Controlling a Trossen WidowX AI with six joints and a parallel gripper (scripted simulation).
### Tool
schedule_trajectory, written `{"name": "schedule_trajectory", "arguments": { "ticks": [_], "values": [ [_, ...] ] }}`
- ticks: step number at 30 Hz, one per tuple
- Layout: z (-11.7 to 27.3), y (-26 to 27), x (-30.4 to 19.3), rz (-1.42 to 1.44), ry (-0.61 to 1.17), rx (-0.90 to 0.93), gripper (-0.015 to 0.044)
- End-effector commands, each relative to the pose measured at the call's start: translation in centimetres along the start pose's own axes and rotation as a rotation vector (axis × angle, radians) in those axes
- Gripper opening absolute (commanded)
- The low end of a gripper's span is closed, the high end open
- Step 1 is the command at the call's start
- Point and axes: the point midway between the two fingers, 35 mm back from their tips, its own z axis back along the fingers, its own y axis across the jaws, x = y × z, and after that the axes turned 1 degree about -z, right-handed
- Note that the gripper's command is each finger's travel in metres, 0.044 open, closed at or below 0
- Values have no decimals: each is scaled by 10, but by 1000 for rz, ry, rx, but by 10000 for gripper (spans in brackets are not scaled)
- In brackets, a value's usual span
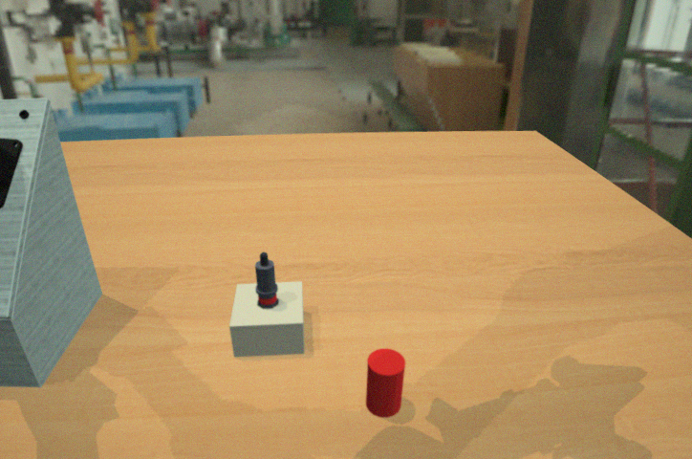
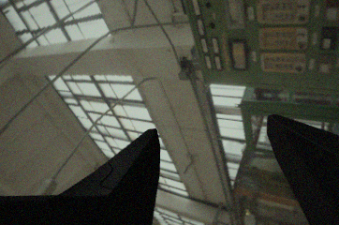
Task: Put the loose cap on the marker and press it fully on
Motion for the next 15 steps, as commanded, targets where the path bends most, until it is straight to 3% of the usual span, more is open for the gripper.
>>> {"name": "schedule_trajectory", "arguments": {
  "ticks": [1,8,15],
  "values": [
    [-3,-64,4,88,12,-191,253],
    [19,-183,21,261,70,-573,253],
    [75,-290,40,417,195,-956,253]
  ]
}}
